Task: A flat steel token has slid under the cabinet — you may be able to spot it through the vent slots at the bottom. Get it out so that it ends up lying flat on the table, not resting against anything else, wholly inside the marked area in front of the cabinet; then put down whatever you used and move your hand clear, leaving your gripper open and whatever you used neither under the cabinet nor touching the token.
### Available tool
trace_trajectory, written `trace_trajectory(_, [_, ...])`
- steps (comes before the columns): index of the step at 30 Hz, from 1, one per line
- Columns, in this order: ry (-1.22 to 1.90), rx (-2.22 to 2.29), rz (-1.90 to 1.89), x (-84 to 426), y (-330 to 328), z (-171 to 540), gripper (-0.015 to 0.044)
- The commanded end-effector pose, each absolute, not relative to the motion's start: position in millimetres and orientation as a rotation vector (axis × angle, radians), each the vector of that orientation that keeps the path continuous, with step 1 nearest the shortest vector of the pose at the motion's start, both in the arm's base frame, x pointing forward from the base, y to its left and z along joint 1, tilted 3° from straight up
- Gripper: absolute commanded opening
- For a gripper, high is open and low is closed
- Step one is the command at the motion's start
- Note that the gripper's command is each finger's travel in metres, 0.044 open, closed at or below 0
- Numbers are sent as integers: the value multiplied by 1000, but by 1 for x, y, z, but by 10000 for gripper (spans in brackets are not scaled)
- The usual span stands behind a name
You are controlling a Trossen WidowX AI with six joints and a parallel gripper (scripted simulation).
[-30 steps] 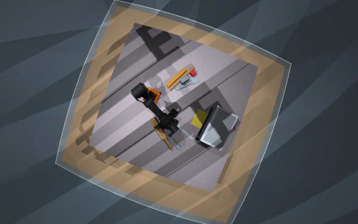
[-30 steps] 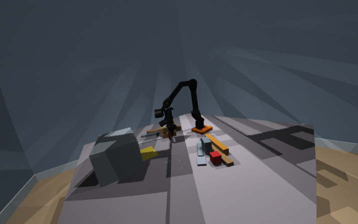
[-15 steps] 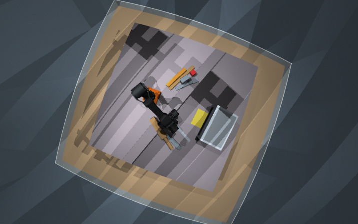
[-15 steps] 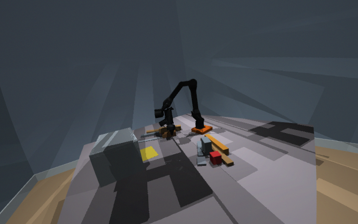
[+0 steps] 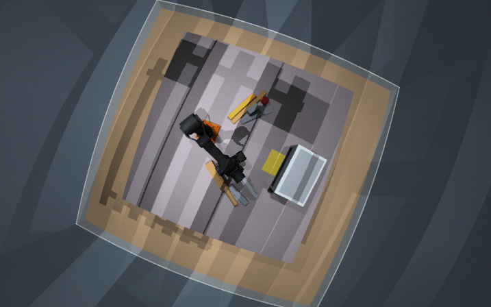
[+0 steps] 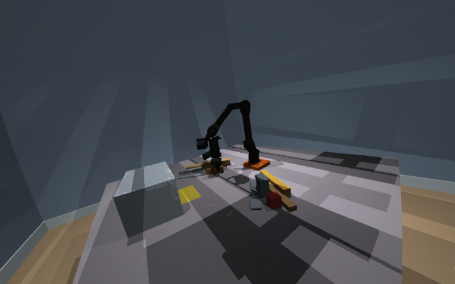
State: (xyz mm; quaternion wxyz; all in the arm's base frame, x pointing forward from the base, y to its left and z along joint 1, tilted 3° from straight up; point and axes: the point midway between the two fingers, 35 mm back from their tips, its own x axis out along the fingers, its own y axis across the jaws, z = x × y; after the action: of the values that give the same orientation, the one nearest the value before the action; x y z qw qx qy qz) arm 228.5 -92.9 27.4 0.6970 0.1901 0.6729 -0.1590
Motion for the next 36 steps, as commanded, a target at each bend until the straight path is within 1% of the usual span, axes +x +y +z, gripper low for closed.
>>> trace_trajectory(1, [1494, 454, -387, 229, -94, 28, 0])
trace_trajectory(36, [1486, 497, -426, 243, -66, 30, 0])
